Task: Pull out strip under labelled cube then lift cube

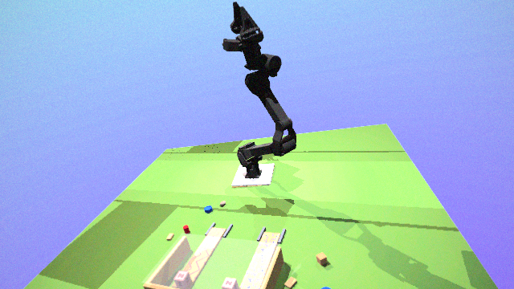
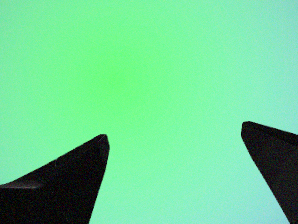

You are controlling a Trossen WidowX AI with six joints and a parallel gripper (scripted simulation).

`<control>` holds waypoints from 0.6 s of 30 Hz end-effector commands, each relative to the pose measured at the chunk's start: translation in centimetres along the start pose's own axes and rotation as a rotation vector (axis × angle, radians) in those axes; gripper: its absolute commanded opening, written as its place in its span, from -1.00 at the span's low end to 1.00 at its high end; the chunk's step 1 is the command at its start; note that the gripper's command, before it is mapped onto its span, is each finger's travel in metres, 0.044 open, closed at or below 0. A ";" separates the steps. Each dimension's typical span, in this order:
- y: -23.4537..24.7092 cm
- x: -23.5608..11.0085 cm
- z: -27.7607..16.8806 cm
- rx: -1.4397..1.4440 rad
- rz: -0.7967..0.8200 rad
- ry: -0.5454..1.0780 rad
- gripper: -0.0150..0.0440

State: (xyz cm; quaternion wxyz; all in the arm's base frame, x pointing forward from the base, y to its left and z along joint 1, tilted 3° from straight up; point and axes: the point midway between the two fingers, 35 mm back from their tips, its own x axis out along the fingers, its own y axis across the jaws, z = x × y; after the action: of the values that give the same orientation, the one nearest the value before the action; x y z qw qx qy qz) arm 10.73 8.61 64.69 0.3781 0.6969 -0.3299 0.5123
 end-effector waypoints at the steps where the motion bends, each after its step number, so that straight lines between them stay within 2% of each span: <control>1: 0.2 0.0 0.0 0.015 0.005 -0.001 0.86; 9: 9.3 -1.5 3.3 0.676 0.221 -0.062 0.86; 14: 13.0 -3.0 8.3 1.115 0.373 -0.129 0.86; 18: 14.0 -4.5 13.3 1.451 0.505 -0.201 0.86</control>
State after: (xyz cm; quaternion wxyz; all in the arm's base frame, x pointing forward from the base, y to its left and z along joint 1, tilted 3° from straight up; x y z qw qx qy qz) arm 3.01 -5.82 62.14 -0.2086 0.7449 -0.1318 0.6198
